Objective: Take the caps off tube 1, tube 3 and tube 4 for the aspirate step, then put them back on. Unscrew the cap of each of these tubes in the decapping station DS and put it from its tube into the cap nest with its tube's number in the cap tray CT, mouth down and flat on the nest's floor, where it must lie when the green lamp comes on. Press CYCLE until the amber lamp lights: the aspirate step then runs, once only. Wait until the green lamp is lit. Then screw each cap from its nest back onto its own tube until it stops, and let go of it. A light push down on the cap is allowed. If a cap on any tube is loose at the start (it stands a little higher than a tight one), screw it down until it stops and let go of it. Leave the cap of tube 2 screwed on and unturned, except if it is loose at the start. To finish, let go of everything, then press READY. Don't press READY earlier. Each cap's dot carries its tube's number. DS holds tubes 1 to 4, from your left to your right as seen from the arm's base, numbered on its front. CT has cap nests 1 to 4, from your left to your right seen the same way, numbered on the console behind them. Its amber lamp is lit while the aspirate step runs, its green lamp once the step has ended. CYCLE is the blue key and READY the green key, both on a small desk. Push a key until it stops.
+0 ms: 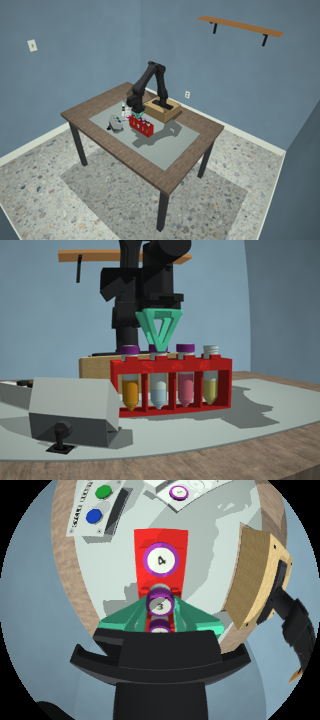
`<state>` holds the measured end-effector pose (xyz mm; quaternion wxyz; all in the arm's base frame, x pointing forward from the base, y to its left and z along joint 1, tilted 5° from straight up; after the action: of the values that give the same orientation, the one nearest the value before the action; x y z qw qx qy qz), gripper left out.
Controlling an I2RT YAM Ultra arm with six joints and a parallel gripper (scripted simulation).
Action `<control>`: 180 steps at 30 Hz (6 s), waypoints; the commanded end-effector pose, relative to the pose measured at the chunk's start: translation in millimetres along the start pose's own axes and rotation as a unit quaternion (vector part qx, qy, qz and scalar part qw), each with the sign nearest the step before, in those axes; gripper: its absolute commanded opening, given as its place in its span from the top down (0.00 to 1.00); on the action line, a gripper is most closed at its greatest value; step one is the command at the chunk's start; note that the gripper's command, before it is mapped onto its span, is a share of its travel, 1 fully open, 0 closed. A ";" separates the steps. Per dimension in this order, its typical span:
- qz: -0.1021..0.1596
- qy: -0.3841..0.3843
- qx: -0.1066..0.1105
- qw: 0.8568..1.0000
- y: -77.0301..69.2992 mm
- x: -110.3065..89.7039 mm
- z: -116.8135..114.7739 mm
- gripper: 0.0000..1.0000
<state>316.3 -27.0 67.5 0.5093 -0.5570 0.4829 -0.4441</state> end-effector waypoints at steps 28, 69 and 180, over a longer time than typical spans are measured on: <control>-0.005 -0.542 0.005 0.840 -4.2 0.3 2.3 1.00; -0.007 -0.992 -0.001 0.122 -4.7 0.2 2.3 1.00; -0.005 -0.440 0.005 0.898 -48.1 53.8 -36.4 1.00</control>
<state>295.0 -76.9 113.1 0.6881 -0.7057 0.1458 -0.0847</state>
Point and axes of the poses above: the point where the finger pads meet when closed, its own y axis out along the fingers, its own z axis across the jaws, x = y × z, the point moved 6 cm from there along -y, back along the fingers, and after that the axes turned 13 degrees about -y, right-handed, at the moved point
